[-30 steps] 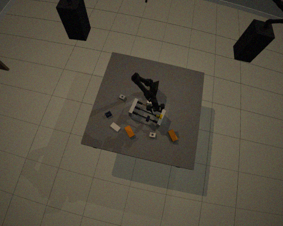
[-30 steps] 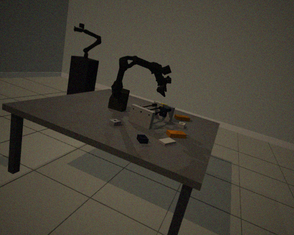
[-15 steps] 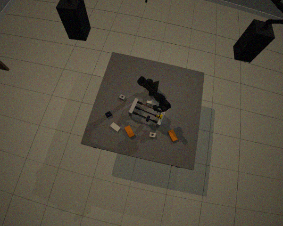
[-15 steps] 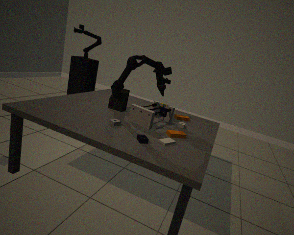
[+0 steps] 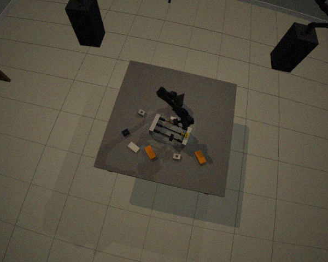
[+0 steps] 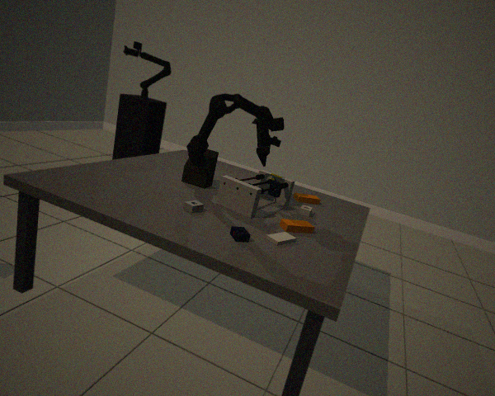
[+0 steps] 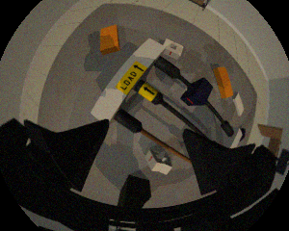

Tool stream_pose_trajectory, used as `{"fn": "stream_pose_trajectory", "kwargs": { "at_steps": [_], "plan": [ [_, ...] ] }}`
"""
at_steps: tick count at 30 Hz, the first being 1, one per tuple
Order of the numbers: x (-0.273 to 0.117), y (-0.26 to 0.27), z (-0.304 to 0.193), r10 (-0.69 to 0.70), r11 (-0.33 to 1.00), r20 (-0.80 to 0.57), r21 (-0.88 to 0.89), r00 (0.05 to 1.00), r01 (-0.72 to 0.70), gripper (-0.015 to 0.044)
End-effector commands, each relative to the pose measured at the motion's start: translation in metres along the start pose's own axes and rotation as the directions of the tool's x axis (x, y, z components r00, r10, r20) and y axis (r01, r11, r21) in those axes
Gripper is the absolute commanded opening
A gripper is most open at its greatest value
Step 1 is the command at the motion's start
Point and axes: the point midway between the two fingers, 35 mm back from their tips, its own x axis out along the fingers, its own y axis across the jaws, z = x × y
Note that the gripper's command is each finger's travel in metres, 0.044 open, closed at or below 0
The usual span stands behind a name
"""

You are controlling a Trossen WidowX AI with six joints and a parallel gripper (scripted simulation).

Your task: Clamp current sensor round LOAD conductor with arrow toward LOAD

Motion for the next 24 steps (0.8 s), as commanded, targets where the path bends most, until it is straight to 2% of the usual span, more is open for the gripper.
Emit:
{"fn": "stream_pose_trajectory", "kwargs": {
  "at_steps": [1, 6, 24],
  "plan": [
    [0.010, -0.037, -0.054, -0.014, 0.990, -0.129, 0.135, 0.992, 0.032, 0.0440],
    [0.017, -0.071, -0.126, -0.030, 0.953, -0.286, 0.280, 0.958, 0.114, 0.0440],
    [0.036, -0.073, -0.133, -0.029, 0.951, -0.291, 0.285, 0.956, 0.116, 0.0440]
  ]
}}
